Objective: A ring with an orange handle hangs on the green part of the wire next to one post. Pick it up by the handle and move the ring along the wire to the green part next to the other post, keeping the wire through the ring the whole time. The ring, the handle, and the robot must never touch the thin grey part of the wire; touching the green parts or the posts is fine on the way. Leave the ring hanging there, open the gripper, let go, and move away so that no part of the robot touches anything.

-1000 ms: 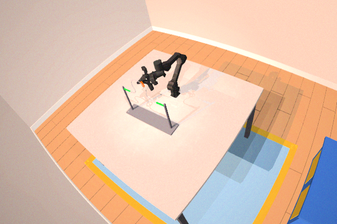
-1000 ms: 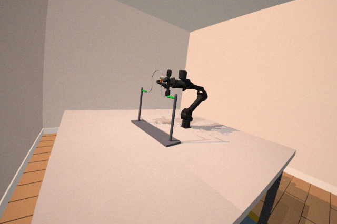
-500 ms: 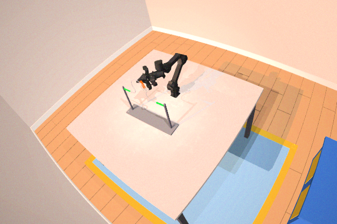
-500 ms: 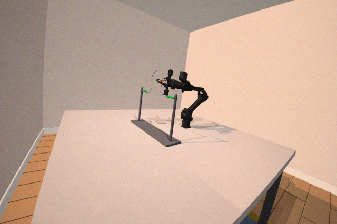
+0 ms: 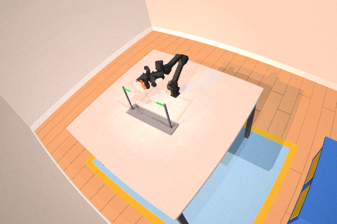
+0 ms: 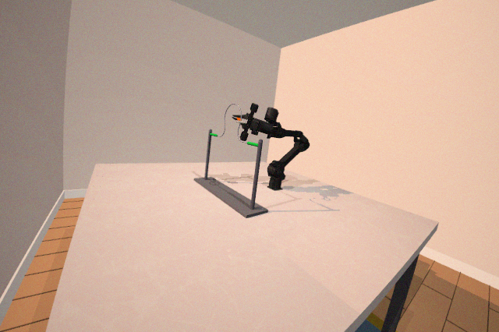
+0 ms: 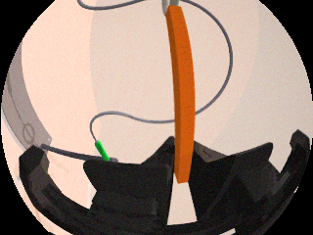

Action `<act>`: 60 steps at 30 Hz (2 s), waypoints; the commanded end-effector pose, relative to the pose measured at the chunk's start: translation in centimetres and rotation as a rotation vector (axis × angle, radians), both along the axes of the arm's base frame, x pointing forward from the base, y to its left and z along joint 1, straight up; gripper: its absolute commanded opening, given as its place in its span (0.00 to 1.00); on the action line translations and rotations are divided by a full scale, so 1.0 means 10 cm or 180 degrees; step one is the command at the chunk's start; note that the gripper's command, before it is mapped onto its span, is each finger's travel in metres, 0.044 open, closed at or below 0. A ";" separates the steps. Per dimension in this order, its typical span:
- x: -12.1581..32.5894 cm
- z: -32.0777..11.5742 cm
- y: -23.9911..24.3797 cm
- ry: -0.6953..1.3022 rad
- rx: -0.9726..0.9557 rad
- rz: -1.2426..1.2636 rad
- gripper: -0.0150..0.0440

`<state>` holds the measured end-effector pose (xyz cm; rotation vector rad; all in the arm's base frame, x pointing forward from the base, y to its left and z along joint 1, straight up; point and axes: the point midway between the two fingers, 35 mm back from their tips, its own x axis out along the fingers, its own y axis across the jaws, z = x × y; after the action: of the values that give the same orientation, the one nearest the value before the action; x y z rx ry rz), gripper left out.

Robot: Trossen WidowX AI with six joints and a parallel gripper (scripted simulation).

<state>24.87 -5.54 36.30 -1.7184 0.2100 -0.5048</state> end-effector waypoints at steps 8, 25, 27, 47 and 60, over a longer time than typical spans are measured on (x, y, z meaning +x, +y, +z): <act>0.00 0.01 0.00 -0.0022 -0.0394 -0.0002 0.00; 0.01 -0.20 -0.08 -0.0015 -0.0249 -0.0006 0.00; 0.01 -0.25 -0.09 -0.0010 -0.0155 -0.0005 0.00; 0.02 -0.87 -0.09 0.0070 0.1175 0.0006 0.00; 0.02 -1.31 0.08 0.0135 0.2212 0.0016 0.00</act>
<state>25.09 -5.25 24.52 -1.1325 0.3396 -0.3539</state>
